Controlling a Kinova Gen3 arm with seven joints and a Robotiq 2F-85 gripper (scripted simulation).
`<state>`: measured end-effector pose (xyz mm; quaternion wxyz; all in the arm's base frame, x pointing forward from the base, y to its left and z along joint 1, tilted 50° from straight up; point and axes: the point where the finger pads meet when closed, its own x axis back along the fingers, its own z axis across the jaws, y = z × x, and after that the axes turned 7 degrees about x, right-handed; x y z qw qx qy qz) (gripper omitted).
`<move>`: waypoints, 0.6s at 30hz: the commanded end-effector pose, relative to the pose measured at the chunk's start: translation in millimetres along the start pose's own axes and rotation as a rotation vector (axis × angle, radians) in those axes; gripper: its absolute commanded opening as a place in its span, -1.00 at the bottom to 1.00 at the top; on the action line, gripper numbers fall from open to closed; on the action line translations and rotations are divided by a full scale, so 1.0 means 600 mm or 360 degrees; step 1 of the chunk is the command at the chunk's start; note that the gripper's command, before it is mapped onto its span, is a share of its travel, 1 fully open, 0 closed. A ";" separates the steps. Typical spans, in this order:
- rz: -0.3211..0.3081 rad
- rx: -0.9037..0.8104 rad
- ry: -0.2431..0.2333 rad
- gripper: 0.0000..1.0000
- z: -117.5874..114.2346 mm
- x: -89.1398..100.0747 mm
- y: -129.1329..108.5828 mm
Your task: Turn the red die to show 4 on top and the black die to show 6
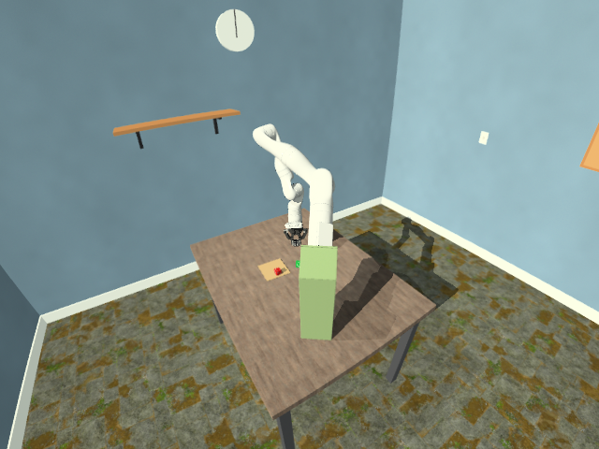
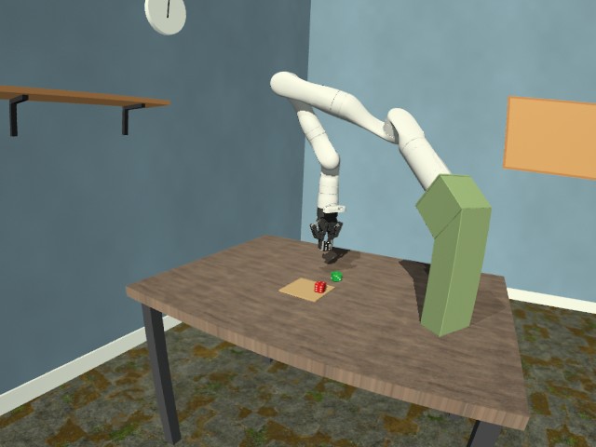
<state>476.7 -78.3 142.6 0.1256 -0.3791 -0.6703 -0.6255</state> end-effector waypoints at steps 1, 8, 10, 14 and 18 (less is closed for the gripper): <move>-0.0002 0.0000 0.0004 -0.47 0.002 0.001 0.001; -0.0003 -0.0080 0.0006 -0.47 0.003 0.000 0.001; -0.0003 -0.0157 0.0007 -0.47 0.003 -0.002 0.001; -0.0005 -0.0396 0.0010 -0.47 0.005 -0.006 0.001; -0.0006 -0.0553 0.0011 -0.47 0.007 -0.008 0.001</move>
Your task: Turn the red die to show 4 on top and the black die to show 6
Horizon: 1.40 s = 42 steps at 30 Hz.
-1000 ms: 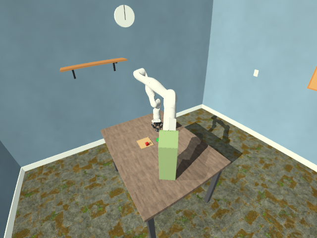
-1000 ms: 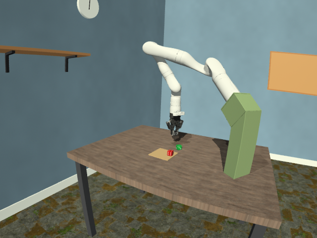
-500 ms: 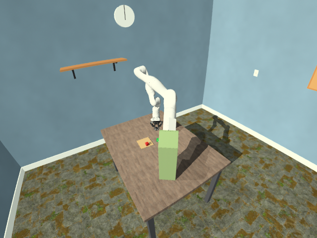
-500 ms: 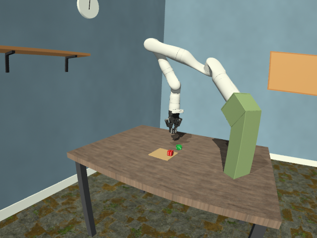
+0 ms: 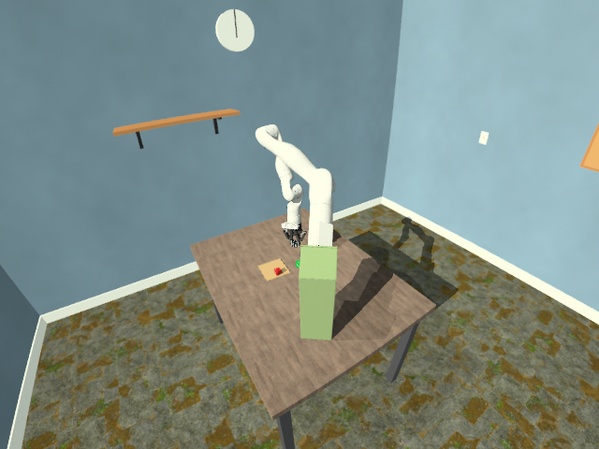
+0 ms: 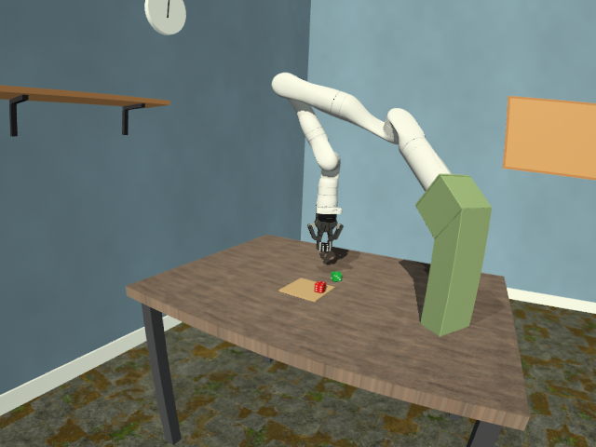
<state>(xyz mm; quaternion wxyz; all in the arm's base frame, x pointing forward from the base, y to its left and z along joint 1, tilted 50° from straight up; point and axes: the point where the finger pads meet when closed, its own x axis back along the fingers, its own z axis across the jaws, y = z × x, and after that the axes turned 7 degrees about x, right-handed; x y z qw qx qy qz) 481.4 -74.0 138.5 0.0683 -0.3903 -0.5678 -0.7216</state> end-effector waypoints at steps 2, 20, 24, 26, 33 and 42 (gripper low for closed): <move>-0.0002 -0.0244 0.0000 -0.47 -0.002 -0.004 0.003; -0.0003 -0.1532 -0.0010 -0.47 0.005 -0.013 0.001; -0.0003 -0.1631 -0.0012 -0.47 0.005 -0.014 0.000; -0.0003 -0.1646 -0.0013 -0.47 0.005 -0.014 0.000; -0.0002 -0.1649 -0.0013 -0.47 0.005 -0.014 0.000; 0.0015 -0.1648 -0.0004 -0.47 0.005 -0.014 0.000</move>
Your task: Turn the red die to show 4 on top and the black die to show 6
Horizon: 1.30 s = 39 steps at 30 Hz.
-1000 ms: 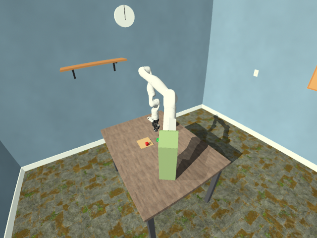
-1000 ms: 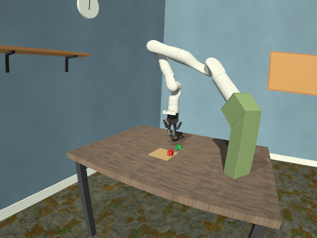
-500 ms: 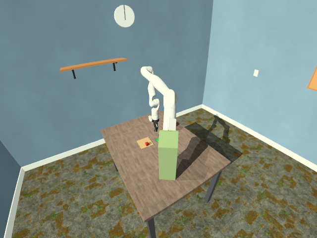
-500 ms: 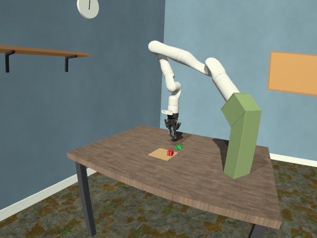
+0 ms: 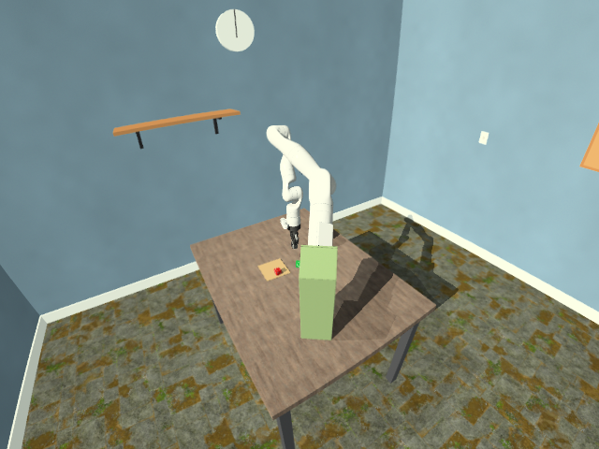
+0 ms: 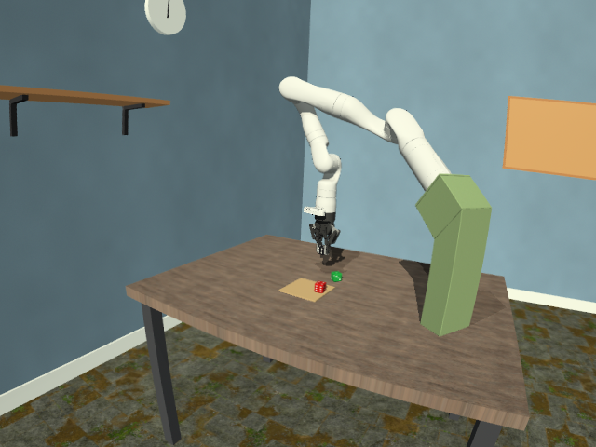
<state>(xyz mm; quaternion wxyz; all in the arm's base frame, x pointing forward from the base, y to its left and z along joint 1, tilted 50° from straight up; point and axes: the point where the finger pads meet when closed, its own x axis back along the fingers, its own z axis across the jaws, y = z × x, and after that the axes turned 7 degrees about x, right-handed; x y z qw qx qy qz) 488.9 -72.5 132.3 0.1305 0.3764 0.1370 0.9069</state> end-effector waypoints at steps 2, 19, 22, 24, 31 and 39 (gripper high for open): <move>0.0011 -0.0008 -0.0001 -0.47 -0.001 0.000 0.004; 0.0188 -0.0009 0.0025 -0.47 0.001 0.001 0.003; 0.0240 -0.0009 0.0029 -0.47 0.000 0.000 0.002; 0.0258 -0.0009 0.0030 -0.47 0.000 -0.001 0.002; 0.0378 -0.0009 0.0048 -0.47 0.000 0.000 0.002; 0.0553 -0.0009 0.0071 -0.47 -0.001 -0.001 0.001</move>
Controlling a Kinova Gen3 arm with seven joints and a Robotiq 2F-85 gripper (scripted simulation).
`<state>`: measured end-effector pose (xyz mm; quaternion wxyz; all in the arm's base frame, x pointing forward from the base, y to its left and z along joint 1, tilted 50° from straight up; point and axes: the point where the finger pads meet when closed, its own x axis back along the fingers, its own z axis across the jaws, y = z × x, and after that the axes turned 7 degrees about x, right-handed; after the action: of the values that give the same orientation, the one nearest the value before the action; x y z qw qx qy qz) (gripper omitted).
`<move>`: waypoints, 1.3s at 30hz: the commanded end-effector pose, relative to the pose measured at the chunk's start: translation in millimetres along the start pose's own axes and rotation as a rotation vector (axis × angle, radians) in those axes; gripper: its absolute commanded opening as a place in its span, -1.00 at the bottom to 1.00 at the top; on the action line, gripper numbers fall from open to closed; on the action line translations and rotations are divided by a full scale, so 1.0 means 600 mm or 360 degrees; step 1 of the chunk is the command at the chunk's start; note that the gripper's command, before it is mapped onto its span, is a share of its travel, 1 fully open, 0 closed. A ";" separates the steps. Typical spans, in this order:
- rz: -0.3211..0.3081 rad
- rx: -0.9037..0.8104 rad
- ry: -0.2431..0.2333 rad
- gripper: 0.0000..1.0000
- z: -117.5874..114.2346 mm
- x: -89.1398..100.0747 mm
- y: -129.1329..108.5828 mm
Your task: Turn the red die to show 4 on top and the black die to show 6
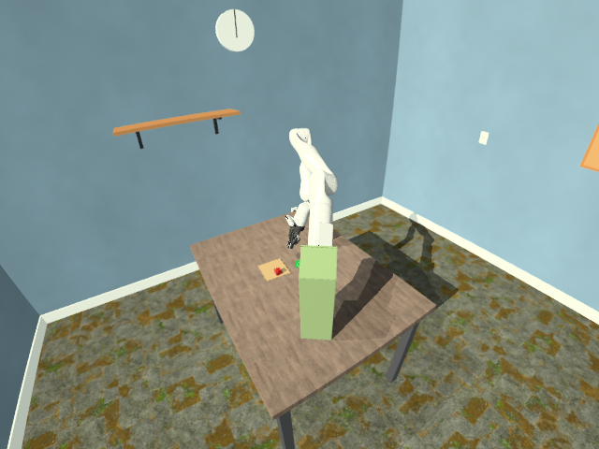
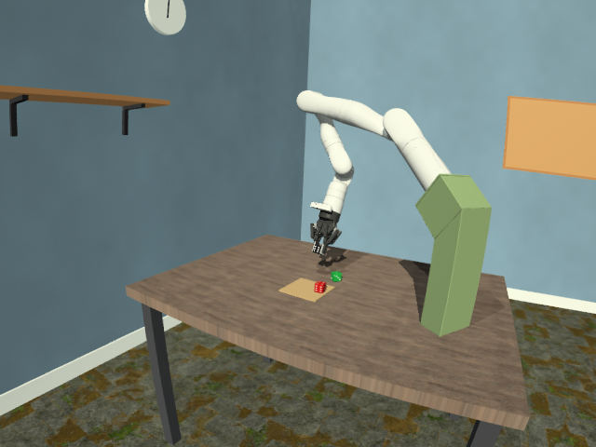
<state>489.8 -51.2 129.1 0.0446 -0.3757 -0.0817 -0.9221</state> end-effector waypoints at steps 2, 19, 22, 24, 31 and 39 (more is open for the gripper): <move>-0.0007 -0.0051 0.0010 -0.47 -0.005 0.005 0.037; 0.0328 -0.0048 0.0063 -0.47 -0.003 0.003 0.041; 0.0374 -0.0048 0.0070 -0.47 -0.003 0.002 0.041; 0.0418 -0.0048 0.0074 -0.47 -0.004 0.003 0.042; 0.0581 -0.0046 0.0100 -0.47 -0.004 0.002 0.042; 0.0719 -0.0045 0.0115 -0.47 -0.006 0.003 0.042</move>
<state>489.0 -69.4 134.1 0.2466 -0.3517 0.0140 -0.9030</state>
